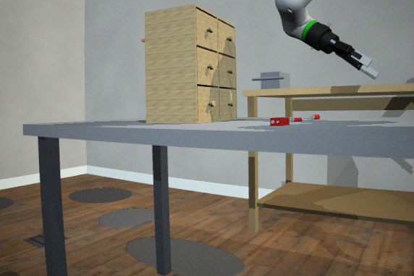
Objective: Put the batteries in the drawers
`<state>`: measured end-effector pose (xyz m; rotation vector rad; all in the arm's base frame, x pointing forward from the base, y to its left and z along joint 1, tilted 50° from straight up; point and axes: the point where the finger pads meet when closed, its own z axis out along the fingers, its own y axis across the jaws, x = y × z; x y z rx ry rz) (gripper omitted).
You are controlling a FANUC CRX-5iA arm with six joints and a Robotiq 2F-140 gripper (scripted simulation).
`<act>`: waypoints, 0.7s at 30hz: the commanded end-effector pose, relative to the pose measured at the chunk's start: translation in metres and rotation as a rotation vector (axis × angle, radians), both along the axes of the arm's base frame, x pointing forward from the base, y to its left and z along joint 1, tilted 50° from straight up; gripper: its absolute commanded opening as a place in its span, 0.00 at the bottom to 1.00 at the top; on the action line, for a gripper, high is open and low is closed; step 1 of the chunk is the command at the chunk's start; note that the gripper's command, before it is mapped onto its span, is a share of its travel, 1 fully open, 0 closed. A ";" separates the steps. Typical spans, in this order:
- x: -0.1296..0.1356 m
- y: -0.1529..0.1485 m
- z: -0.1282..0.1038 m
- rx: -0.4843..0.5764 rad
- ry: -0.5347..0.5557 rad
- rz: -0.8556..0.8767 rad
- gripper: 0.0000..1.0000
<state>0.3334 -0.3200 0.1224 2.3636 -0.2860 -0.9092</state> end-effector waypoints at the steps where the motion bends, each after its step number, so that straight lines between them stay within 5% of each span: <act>1: 0.011 0.011 -0.003 -0.020 -0.016 0.024 1.00; 9: 0.077 0.106 -0.021 -0.139 -0.156 0.194 1.00; 13: 0.077 0.106 -0.021 -0.139 -0.156 0.194 1.00; 15: 0.101 0.159 -0.030 -0.181 -0.238 0.276 1.00; 20: 0.111 0.188 -0.035 -0.198 -0.284 0.318 1.00; 21: 0.118 0.218 -0.040 -0.212 -0.331 0.360 1.00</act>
